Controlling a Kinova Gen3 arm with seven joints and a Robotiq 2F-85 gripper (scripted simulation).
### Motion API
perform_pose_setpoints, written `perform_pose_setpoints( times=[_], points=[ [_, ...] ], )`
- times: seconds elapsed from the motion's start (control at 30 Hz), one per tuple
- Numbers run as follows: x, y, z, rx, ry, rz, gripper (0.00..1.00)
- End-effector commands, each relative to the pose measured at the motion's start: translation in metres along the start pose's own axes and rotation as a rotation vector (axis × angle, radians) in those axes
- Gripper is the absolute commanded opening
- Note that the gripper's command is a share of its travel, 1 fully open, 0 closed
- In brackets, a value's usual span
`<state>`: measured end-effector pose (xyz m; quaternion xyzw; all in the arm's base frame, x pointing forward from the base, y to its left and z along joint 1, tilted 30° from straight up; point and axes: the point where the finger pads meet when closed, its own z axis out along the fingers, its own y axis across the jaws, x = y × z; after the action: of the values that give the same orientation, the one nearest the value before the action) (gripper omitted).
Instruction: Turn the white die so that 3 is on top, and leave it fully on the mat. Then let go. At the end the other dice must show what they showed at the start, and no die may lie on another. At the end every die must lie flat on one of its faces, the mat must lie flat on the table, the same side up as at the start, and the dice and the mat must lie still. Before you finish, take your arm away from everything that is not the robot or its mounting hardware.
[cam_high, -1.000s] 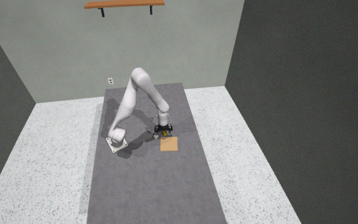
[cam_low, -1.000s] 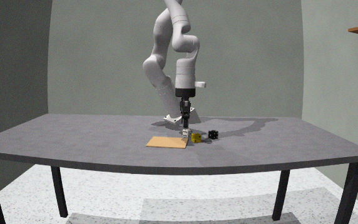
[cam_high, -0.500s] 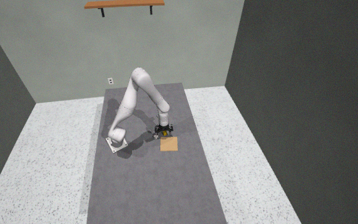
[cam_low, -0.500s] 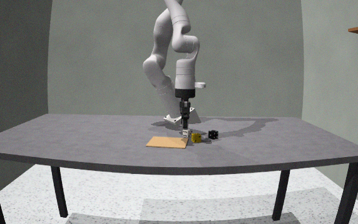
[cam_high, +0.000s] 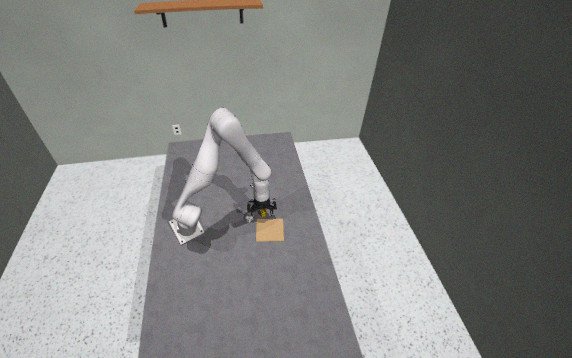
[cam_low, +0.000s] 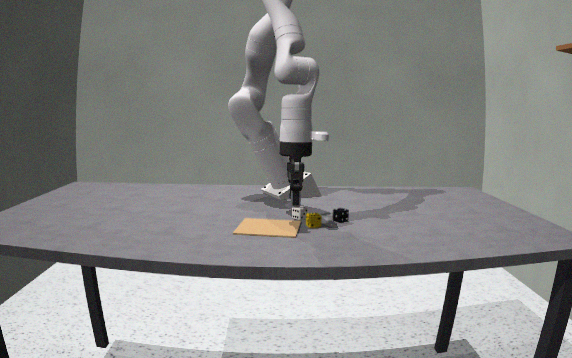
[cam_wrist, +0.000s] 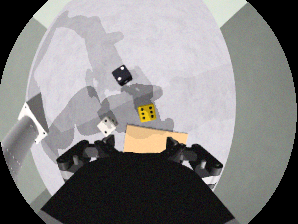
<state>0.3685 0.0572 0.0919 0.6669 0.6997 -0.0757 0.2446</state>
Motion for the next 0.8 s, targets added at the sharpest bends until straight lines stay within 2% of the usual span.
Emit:
perform_pose_setpoints(
  times=[0.0,0.47,0.77],
  points=[
    [0.000,0.000,0.000,-0.001,0.001,0.000,1.00],
    [0.005,-0.003,0.000,-0.001,0.001,0.000,1.00],
    [0.047,-0.034,0.000,-0.001,0.001,0.000,1.00]
  ],
)
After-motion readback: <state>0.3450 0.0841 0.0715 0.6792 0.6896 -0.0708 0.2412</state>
